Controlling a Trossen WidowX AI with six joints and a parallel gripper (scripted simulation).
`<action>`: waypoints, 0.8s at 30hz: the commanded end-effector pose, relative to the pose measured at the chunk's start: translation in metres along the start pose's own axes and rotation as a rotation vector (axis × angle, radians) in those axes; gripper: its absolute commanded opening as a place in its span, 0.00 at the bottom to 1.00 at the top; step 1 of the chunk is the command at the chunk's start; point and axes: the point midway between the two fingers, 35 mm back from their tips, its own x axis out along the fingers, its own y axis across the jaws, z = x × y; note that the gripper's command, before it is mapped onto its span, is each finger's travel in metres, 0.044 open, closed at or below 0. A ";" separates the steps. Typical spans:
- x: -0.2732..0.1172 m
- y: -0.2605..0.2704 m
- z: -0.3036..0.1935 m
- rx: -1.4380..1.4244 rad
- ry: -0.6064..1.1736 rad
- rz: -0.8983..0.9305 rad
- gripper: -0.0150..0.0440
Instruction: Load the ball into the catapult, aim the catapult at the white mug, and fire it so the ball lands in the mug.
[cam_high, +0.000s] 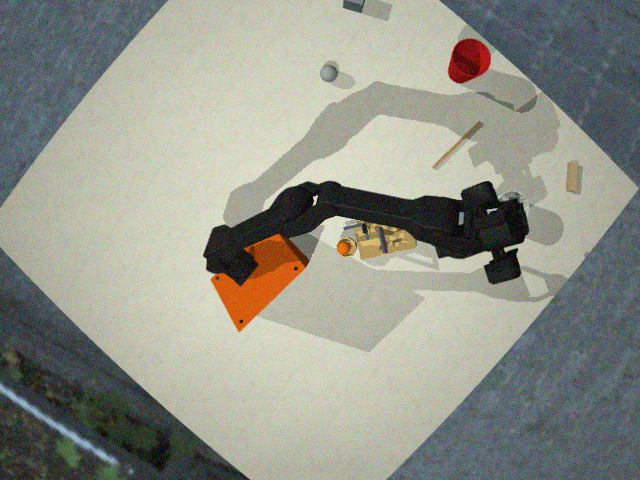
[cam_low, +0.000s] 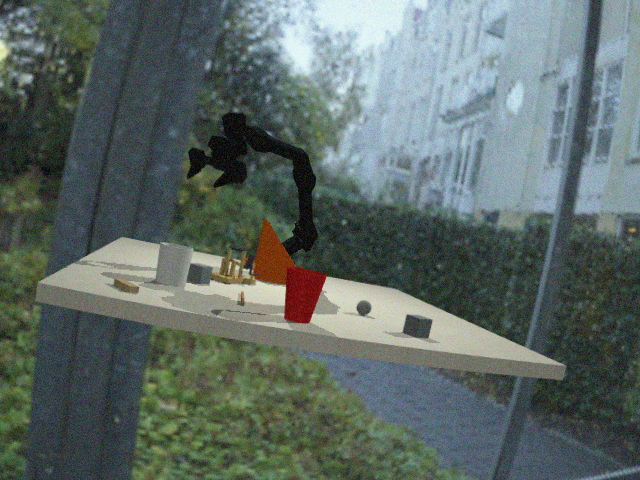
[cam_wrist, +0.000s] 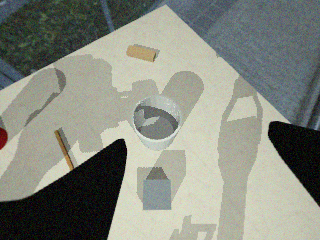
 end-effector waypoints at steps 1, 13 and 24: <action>0.003 0.003 0.000 0.000 0.003 0.008 1.00; 0.003 0.003 0.000 0.000 0.003 0.008 0.82; 0.003 0.003 0.000 0.000 0.003 0.008 0.33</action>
